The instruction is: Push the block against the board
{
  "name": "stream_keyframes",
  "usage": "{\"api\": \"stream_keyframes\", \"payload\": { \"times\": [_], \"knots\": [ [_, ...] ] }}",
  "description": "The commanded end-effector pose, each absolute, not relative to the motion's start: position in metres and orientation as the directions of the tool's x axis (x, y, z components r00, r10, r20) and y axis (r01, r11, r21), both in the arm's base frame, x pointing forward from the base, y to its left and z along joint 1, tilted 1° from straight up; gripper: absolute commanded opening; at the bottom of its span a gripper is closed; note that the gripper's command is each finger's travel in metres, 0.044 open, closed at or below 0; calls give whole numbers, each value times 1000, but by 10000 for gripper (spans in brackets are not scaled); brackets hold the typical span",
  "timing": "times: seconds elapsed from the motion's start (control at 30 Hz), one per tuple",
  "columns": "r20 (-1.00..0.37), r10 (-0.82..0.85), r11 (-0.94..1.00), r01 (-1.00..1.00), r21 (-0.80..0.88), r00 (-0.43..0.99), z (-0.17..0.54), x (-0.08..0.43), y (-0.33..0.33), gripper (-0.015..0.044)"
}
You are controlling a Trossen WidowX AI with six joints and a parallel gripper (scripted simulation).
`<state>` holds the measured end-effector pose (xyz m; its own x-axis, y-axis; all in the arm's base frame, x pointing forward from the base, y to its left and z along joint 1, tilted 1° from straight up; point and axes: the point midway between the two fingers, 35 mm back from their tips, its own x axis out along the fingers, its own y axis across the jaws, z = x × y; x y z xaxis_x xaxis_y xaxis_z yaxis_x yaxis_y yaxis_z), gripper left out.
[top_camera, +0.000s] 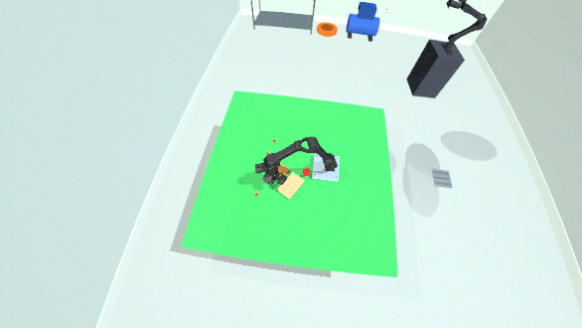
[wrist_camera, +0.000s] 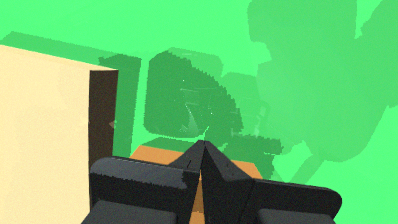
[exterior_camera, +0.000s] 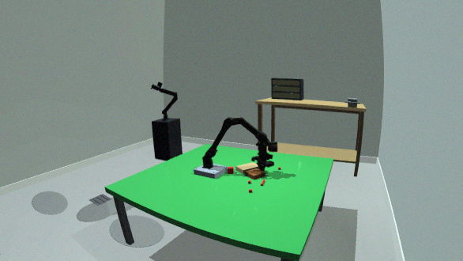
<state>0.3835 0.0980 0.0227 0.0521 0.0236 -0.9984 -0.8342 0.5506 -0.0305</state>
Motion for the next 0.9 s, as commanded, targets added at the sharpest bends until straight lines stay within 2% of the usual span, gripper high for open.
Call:
{"api": "stream_keyframes", "payload": {
  "times": [0.0,0.87],
  "knots": [
    [-999,21,548,-836,-27,46,21,384,100,0],
    [-999,24,548,-836,-27,48,24,408,135,0]
  ]
}}
